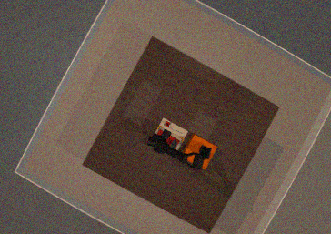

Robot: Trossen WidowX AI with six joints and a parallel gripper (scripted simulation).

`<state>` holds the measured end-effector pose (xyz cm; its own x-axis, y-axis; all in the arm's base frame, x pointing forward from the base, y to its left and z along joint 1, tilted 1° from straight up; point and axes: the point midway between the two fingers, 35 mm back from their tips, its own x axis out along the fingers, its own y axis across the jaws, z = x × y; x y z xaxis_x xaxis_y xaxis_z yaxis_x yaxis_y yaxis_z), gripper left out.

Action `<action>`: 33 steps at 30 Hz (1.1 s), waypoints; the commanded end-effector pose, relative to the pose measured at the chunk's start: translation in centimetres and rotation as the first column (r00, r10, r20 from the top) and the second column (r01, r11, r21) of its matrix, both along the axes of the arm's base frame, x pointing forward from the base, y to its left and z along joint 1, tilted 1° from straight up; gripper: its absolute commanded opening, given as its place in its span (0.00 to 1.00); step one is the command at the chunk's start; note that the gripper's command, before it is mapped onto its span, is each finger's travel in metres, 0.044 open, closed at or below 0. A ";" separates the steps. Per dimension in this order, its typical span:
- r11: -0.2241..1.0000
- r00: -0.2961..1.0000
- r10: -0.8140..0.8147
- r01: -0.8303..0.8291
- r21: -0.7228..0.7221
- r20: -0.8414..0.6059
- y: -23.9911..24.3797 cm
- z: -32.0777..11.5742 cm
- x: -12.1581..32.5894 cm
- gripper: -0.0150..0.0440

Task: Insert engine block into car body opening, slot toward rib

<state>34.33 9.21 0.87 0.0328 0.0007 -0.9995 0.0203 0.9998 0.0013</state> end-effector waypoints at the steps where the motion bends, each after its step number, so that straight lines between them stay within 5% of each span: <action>1: 1.000 1.000 0.003 -0.003 -0.003 0.002 -0.1 -0.1 0.1 0.52; 11: 1.000 1.000 0.003 -0.003 -0.003 0.002 -0.1 -0.4 0.1 0.52; 22: 1.000 1.000 0.000 0.000 0.000 0.000 0.0 -0.3 0.0 1.00; 33: 1.000 1.000 0.000 0.000 0.000 0.000 0.0 -0.3 0.0 1.00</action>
